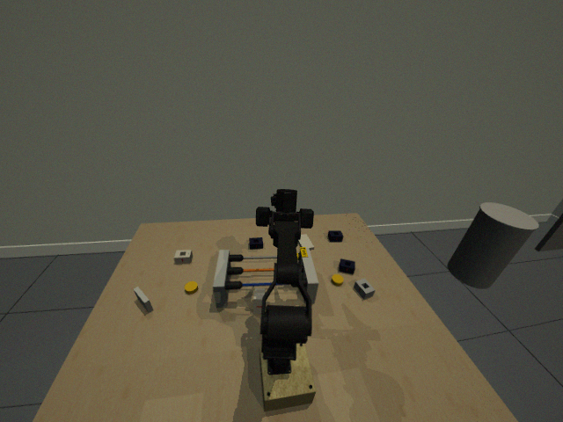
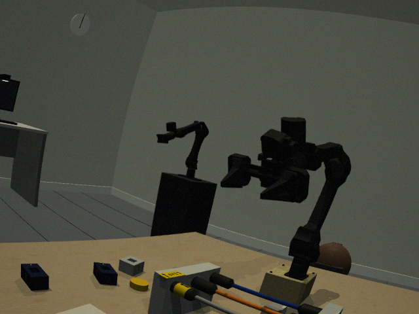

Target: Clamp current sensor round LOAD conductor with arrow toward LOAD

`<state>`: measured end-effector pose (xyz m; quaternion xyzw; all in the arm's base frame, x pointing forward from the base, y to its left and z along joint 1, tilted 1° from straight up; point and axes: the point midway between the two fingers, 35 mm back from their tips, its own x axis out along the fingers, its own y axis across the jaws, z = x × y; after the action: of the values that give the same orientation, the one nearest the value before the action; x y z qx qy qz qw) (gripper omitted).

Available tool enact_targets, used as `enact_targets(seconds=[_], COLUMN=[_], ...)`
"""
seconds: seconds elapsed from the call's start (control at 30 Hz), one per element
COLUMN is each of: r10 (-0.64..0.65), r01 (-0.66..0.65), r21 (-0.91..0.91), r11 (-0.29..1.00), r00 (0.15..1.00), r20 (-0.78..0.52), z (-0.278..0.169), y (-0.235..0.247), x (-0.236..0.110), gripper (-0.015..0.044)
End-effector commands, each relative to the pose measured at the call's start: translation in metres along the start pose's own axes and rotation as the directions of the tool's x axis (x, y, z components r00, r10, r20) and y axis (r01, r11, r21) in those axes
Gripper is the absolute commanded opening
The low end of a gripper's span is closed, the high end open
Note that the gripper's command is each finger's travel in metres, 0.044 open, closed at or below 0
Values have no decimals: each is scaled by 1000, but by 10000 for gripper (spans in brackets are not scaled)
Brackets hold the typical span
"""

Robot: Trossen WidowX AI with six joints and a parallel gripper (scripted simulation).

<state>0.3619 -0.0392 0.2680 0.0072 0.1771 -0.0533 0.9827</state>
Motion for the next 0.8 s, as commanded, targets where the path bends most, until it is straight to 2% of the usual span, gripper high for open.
enact_targets(seconds=[0.0,0.1,0.2,0.27,0.77], r10=[-63,-87,-90,-85,-84], r01=[76,127,178,200,202], r21=[34,53,72,80,81], r11=[997,990,981,977,976], r00=[955,874,758,700,692], r20=[-290,-478,-645,-709,-717], z=[-35,-62,-90,-102,-104], y=[-32,-54,-75,-84,-85], x=[34,48,56,57,58], gripper=[440,440,440,440,440])
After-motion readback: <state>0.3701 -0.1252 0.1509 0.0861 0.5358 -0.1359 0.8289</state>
